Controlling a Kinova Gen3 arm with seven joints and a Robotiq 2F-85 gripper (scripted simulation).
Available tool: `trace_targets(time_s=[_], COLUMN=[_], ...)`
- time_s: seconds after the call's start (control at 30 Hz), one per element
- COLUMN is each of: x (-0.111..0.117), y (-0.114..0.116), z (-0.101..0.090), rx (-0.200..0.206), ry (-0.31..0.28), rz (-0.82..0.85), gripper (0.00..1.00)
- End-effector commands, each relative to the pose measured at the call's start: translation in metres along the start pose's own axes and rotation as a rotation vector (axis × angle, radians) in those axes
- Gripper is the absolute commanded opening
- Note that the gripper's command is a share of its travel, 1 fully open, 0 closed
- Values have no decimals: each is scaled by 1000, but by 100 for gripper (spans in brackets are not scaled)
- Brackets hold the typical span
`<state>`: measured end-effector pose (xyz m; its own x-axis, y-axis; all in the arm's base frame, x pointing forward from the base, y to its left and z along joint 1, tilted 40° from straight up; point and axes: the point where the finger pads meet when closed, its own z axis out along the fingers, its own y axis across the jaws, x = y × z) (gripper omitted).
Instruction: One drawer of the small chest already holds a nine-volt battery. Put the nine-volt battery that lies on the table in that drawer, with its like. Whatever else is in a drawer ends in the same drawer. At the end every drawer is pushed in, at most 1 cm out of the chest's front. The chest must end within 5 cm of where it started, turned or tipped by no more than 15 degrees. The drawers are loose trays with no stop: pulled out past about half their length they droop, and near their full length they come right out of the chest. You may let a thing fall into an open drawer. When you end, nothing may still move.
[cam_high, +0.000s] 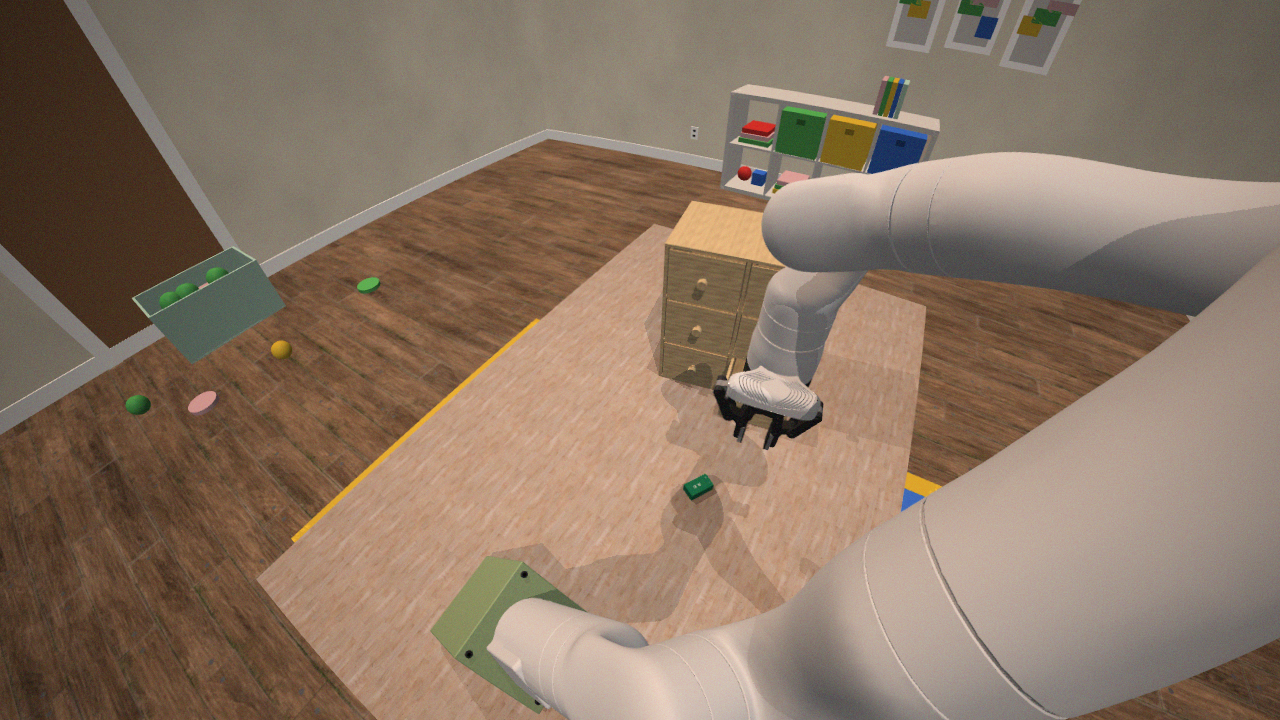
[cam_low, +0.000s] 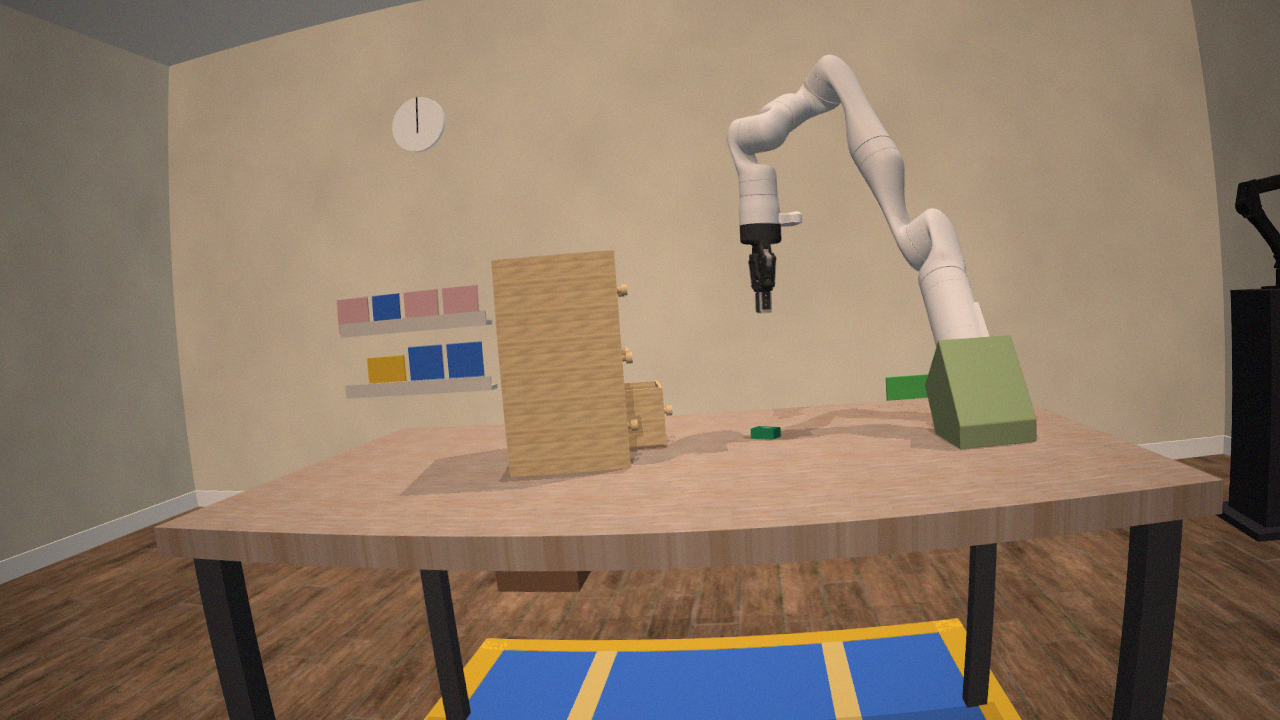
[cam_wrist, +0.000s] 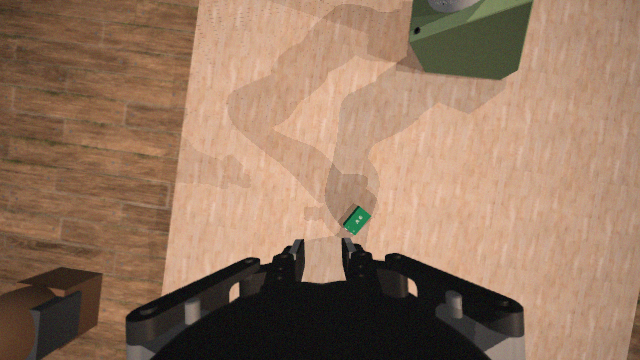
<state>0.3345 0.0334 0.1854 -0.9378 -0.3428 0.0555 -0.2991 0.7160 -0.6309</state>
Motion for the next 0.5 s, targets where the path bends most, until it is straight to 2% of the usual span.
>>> trace_targets(time_s=[0.0, 0.47], x=[0, 4], y=[1, 1], z=[-4, -6], rx=[0, 1], ry=[14, 38], rz=[-11, -13], gripper=[33, 33])
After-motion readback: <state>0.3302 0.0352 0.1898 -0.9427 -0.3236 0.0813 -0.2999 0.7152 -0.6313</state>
